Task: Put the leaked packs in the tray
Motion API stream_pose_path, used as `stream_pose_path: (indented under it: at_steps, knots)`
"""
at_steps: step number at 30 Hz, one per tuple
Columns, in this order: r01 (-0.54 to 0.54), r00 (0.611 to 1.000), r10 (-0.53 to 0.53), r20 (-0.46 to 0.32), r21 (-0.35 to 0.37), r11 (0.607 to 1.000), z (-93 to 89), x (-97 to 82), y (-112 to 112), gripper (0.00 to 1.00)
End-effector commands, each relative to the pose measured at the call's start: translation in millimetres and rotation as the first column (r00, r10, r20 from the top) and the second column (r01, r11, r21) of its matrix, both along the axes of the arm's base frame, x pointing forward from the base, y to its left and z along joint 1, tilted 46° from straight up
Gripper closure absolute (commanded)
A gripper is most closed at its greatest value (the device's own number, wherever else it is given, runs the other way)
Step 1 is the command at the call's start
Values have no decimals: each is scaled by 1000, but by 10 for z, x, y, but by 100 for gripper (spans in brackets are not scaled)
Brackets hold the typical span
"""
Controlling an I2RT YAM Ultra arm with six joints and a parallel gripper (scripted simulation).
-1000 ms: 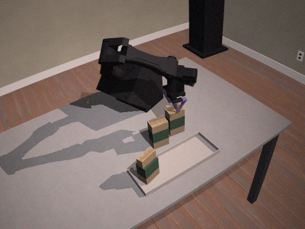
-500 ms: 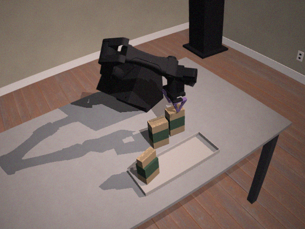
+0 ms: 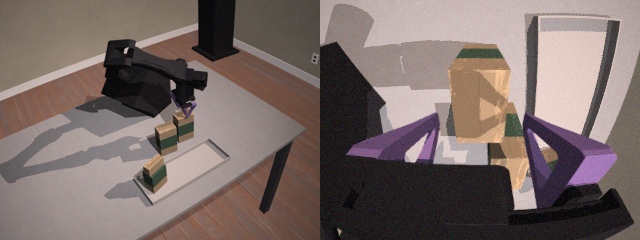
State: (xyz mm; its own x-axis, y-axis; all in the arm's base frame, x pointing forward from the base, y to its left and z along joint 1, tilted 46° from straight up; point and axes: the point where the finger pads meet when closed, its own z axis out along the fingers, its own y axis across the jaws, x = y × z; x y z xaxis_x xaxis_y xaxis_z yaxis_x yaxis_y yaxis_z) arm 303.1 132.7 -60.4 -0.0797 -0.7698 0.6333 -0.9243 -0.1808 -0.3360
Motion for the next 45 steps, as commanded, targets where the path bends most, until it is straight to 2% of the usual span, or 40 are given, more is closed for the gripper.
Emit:
stream_pose_path:
  at_steps: [1,5,18,20,21,23,28,30,45]
  knots:
    - [-24,1000,24,-1,-1,1000,-46,-26,63,21]
    - [-23,1000,23,-15,-15,1000,-78,-59,1,21]
    - [-7,1000,7,-15,-19,1000,-251,46,-216,21]
    - [-7,1000,7,-15,-19,1000,-251,46,-216,21]
    - [-26,1000,26,1,0,1000,-245,99,-101,21]
    - [-6,1000,6,-17,-17,1000,-301,68,-257,21]
    - [-6,1000,6,-17,-17,1000,-361,99,-310,21]
    - [-23,1000,23,-11,-10,1000,-368,113,-243,21]
    - [-17,1000,17,-2,-1,1000,-360,149,-245,21]
